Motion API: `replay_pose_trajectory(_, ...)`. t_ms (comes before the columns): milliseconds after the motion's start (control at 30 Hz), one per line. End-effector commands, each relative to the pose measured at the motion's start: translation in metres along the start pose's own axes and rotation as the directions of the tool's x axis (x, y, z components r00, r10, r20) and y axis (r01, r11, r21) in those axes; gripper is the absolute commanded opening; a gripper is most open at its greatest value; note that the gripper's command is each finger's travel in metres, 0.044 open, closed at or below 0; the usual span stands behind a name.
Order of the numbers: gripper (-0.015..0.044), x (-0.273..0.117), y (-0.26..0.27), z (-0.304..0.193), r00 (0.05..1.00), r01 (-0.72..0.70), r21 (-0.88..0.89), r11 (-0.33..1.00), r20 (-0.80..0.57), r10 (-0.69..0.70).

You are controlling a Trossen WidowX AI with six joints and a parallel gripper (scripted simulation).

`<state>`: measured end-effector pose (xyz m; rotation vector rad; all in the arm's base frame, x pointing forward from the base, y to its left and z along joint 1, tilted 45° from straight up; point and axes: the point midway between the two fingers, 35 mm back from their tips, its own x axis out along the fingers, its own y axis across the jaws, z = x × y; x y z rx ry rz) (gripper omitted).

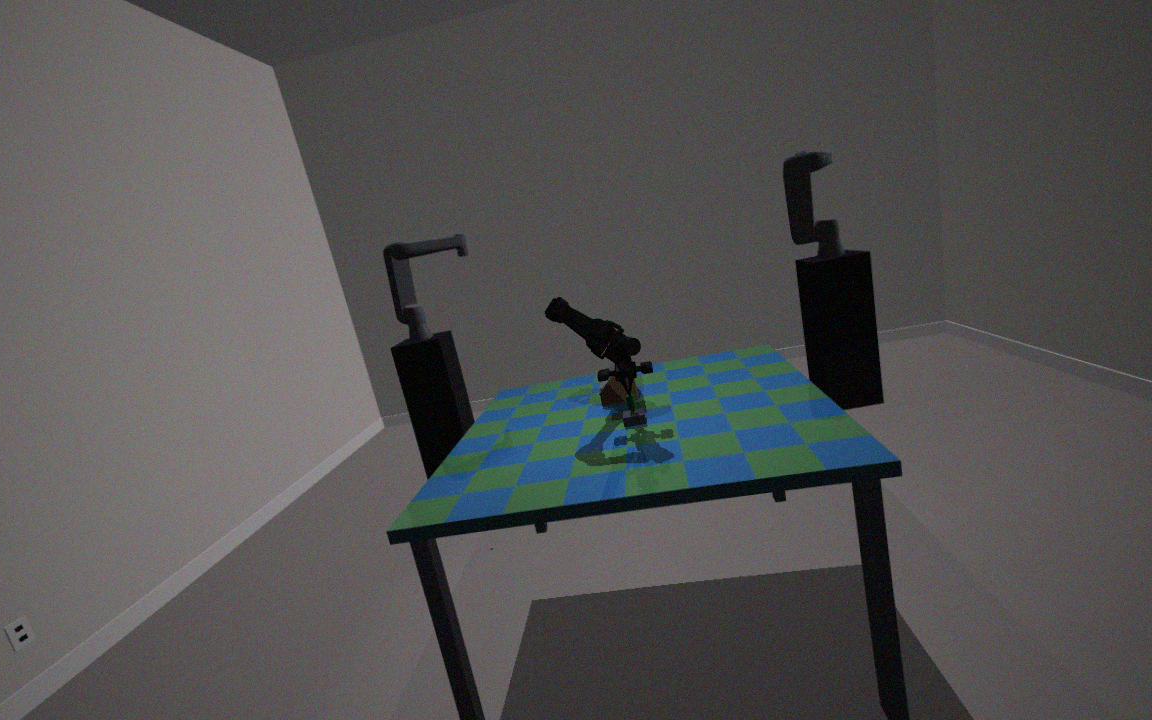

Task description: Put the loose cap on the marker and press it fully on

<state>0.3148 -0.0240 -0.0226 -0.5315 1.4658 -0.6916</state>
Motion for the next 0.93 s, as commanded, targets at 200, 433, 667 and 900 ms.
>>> replay_pose_trajectory(200, 0.0, -0.089, 0.001, 0.0, 1.0, -0.005, -0.001, 1.0, 0.001, 0.005)
replay_pose_trajectory(433, 0.0105, -0.089, 0.001, 0.0, 1.0, -0.005, -0.001, 1.0, 0.001, 0.005)
replay_pose_trajectory(667, 0.0289, -0.089, 0.001, 0.0, 1.0, -0.005, -0.001, 1.0, 0.001, 0.005)
replay_pose_trajectory(900, 0.044, -0.089, 0.001, 0.0, 1.0, -0.005, -0.001, 1.0, 0.001, 0.005)
